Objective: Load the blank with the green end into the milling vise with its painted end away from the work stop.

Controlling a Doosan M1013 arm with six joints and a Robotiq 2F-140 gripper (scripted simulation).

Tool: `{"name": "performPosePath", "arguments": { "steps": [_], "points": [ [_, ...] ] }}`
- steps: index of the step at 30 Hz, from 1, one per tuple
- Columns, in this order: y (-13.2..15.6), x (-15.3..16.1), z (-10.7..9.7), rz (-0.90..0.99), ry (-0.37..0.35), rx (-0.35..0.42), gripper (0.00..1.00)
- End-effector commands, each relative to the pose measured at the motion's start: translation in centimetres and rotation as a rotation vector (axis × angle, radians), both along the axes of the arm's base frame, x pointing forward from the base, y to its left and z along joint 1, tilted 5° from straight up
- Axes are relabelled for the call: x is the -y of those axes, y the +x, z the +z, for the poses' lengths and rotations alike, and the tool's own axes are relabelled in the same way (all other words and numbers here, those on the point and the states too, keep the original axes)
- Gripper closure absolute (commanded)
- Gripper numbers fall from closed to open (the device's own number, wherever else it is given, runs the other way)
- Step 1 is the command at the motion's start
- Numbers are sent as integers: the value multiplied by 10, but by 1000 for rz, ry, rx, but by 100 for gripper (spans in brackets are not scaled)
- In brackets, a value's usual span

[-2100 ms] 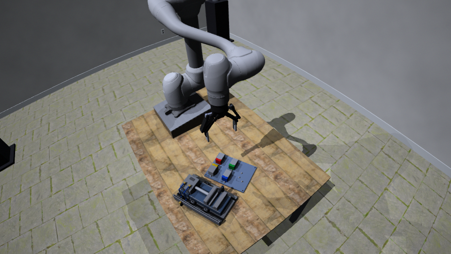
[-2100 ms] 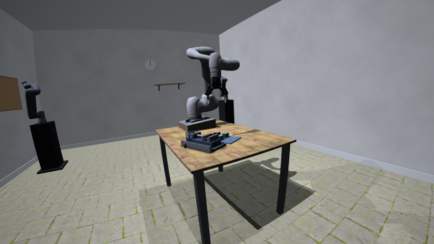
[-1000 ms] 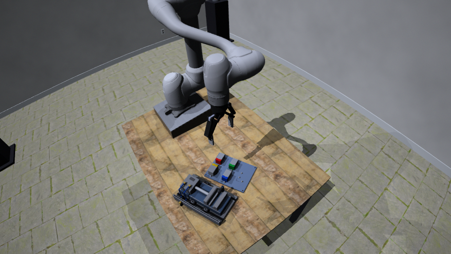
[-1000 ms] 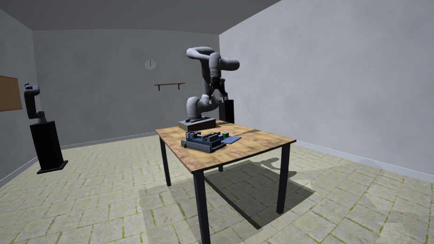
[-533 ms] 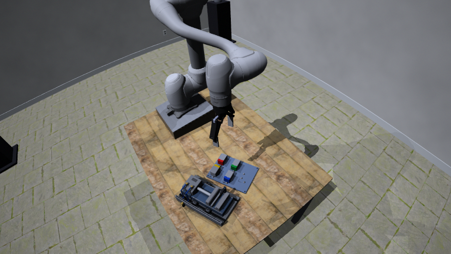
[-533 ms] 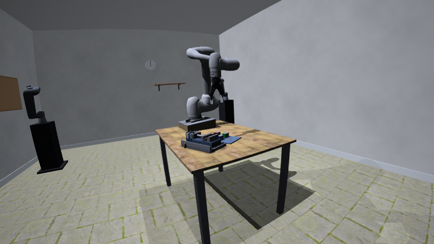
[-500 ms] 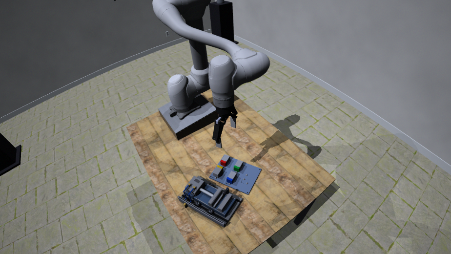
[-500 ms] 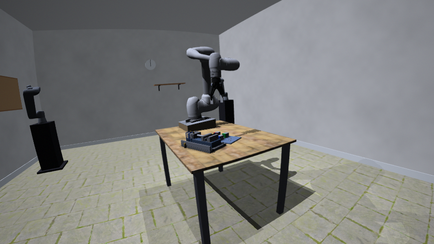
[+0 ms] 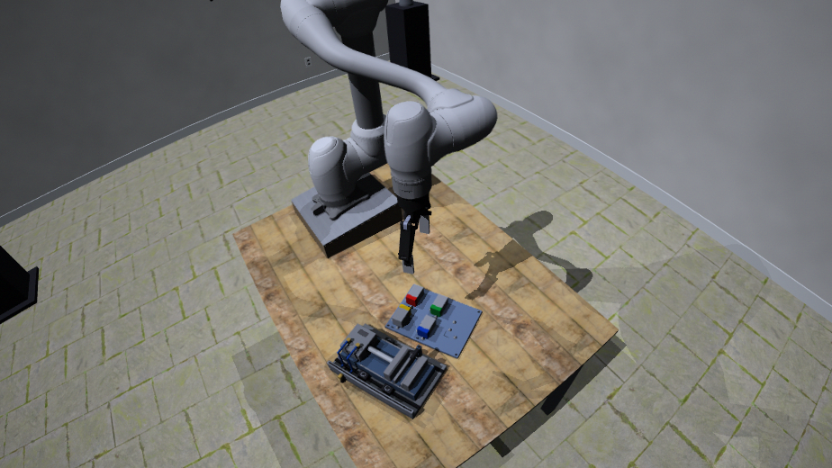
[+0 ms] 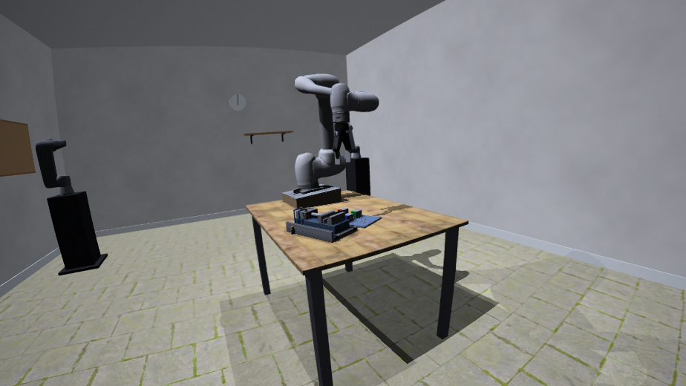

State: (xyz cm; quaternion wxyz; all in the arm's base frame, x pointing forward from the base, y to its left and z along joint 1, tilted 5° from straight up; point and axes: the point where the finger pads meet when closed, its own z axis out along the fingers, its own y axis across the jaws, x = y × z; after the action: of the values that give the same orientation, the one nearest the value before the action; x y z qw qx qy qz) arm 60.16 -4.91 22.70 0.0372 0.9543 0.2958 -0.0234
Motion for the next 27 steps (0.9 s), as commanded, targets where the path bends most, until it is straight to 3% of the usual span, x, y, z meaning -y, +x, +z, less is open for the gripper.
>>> {"name": "performPosePath", "arguments": {
  "steps": [1, 27],
  "points": [
    [0, 0, 0, 15, 1, -1, 0],
    [0, 0, 0, 341, 10, -29, 0]
  ]
}}
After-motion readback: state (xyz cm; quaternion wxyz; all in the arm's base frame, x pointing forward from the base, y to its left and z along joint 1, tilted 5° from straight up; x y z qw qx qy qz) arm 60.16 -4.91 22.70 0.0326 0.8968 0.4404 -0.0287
